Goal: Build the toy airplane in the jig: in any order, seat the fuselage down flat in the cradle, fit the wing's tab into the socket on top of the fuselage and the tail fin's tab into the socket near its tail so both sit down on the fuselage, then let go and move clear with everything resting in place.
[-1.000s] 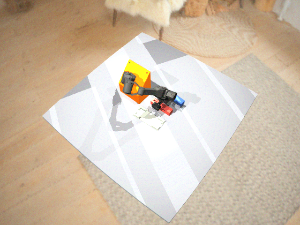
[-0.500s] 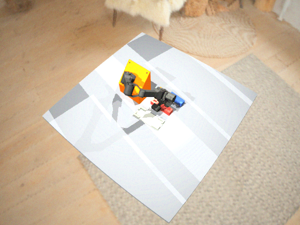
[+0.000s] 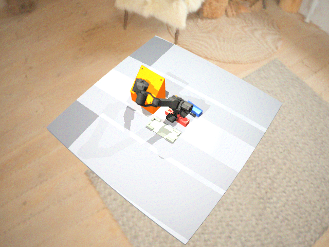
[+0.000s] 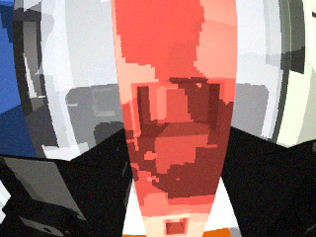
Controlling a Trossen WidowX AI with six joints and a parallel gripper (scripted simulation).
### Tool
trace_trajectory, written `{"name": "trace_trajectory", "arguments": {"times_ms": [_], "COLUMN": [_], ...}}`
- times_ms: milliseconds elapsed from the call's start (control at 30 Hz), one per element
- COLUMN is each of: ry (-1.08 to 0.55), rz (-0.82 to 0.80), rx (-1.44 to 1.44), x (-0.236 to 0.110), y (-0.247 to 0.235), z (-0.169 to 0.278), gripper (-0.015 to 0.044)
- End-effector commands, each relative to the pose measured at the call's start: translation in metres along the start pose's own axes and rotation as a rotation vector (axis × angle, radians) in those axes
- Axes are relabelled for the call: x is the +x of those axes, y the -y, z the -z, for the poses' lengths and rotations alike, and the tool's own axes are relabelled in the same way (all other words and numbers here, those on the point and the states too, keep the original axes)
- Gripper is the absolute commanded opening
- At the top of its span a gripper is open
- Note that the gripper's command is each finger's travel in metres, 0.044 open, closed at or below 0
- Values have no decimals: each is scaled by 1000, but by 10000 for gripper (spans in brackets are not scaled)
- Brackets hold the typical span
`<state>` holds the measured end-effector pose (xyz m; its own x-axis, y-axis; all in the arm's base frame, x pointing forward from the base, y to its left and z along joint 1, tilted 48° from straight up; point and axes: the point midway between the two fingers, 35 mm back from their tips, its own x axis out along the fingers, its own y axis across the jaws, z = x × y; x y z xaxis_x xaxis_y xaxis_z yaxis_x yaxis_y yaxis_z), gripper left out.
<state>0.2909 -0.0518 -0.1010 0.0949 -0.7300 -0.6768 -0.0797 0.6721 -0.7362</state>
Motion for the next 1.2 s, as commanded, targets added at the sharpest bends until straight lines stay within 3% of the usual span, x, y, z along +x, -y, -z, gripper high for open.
{"name": "trace_trajectory", "arguments": {"times_ms": [0, 67, 1167], "ry": [-1, 0, 0], "rz": [1, -1, -11], "rx": [-5, -5, -5], "x": [-4, -9, -110], "y": [0, -1, -4], "z": [0, -1, -4], "gripper": [52, 0, 0]}}
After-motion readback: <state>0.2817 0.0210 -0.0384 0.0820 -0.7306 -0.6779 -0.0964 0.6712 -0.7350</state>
